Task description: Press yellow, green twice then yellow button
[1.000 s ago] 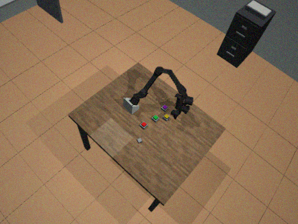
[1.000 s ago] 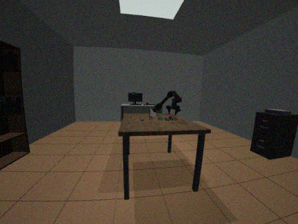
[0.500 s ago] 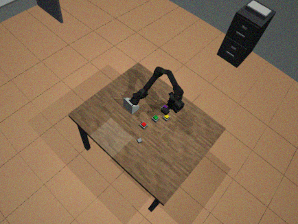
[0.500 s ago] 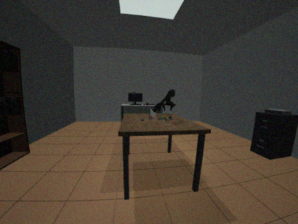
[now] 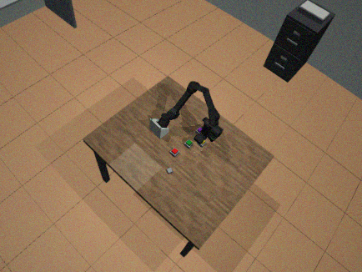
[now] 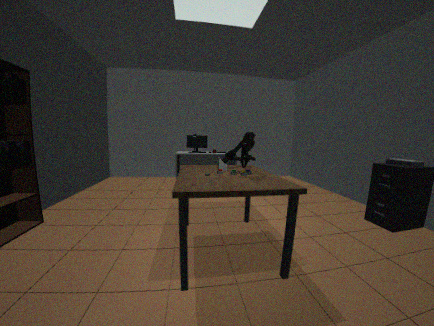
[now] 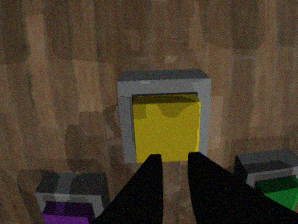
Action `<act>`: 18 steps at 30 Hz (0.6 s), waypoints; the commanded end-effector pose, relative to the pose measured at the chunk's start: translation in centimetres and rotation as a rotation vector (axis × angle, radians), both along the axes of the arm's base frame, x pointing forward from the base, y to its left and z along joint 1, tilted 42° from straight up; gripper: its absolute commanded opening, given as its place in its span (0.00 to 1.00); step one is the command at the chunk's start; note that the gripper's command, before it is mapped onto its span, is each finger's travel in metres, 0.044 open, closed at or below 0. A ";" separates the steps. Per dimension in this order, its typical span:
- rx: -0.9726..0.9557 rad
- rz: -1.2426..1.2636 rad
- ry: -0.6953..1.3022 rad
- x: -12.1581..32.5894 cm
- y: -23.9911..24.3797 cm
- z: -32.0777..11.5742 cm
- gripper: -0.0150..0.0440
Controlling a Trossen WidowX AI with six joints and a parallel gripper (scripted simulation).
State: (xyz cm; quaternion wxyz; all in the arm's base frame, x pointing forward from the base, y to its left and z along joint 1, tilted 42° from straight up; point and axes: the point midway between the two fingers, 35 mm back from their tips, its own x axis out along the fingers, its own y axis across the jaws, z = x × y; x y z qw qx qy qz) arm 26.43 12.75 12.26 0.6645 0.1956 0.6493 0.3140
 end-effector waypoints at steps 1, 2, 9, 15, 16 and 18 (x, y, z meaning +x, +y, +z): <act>0.004 -0.002 0.004 -0.1 0.1 -0.1 0.29; 0.004 -0.002 0.004 -0.1 0.1 -0.1 0.29; 0.004 -0.002 0.004 -0.1 0.3 -0.3 0.29; 0.004 -0.002 0.004 -0.1 1.0 -1.0 0.29; 0.004 -0.002 0.004 -0.1 1.1 -1.1 0.29; 0.004 -0.002 0.004 -0.1 1.3 -1.4 0.29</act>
